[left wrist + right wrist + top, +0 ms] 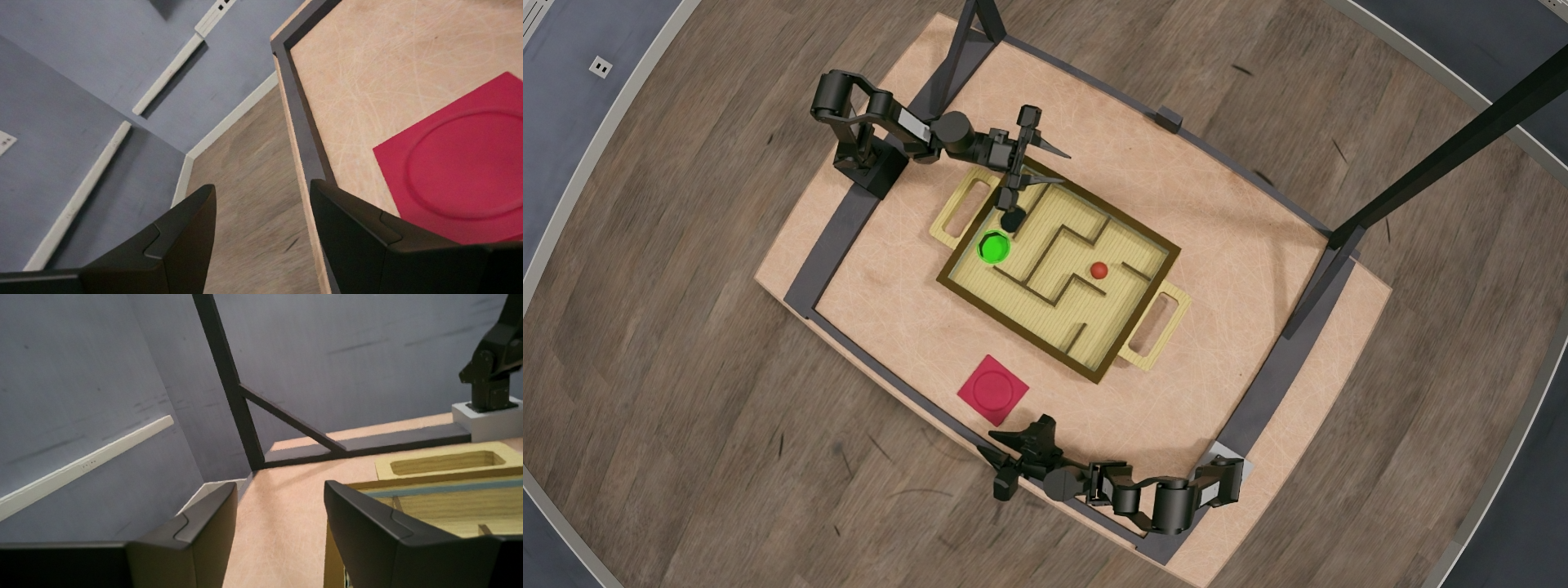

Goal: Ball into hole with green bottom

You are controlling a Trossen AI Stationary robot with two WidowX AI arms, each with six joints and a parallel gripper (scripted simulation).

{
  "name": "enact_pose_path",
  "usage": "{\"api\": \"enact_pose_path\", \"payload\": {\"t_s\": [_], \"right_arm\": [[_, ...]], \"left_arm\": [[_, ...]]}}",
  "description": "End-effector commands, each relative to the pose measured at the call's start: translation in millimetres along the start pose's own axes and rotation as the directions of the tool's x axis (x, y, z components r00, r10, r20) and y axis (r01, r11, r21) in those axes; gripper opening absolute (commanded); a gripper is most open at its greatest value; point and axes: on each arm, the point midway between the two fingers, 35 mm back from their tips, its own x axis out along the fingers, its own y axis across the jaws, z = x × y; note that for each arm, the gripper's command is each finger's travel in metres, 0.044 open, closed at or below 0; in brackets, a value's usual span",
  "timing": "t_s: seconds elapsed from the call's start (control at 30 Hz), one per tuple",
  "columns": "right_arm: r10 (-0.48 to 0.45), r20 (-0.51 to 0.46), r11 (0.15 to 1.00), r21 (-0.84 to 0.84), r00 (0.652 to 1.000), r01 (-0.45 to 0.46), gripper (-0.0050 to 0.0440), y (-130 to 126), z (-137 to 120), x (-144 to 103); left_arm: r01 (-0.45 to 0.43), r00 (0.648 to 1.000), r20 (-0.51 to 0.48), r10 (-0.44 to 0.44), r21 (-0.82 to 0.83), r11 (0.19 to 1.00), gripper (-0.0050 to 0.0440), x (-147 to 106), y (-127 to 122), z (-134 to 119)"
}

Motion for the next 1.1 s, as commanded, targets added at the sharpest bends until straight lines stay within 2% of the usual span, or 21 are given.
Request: {"api": "enact_pose_path", "payload": {"t_s": [0.0,0.2,0.53,0.6,0.63,0.67,0.7,0.87,1.07], "right_arm": [[0.002,0.031,1.0,0.022,1.0,-0.002,0.0186,0.9,15.9,5.4],[-0.035,-0.057,0.995,0.091,0.998,0.04,0.0186,-10.5,7.9,13.2],[-0.11,-0.249,0.957,0.234,0.962,0.17,0.0186,-35.5,-7.6,19.7],[-0.11,-0.249,0.957,0.234,0.962,0.17,0.0186,-35.5,-7.6,19.7],[-0.118,-0.267,0.951,0.246,0.956,0.186,0.0186,-38.0,-8.9,19.6],[-0.116,-0.28,0.954,0.236,0.953,0.186,0.0186,-36.9,-15.4,18.1],[-0.121,-0.282,0.95,0.246,0.952,0.194,0.0186,-38.6,-12.5,18.7],[-0.159,-0.363,0.91,0.308,0.918,0.279,0.0186,-51.7,-15.0,17.0],[-0.195,-0.472,0.843,0.367,0.86,0.392,0.0186,-65.5,-21.4,9.5]], "left_arm": [[-0.009,0.999,0.04,0.011,-0.03,1.0,0.0186,5.5,9.2,17.6],[0.084,0.996,0.039,-0.077,-0.217,0.973,0.0186,16.2,-7.0,33.7],[0.233,0.966,0.039,-0.257,-0.569,0.789,0.0186,28.5,-40.2,74.2],[0.233,0.966,0.039,-0.257,-0.569,0.789,0.0186,28.5,-40.2,74.2],[0.241,0.961,0.038,-0.274,-0.598,0.764,0.0186,28.9,-43.5,78.2],[0.238,0.96,0.026,-0.278,-0.598,0.766,0.0186,28.4,-46.2,72.6],[0.246,0.959,0.038,-0.282,-0.611,0.753,0.0186,28.8,-45.2,80.3],[0.273,0.931,0.043,-0.362,-0.74,0.615,0.0186,28.3,-60.0,105.4],[0.251,0.887,0.029,-0.462,-0.869,0.427,0.0186,22.3,-80.2,129.9]]}}
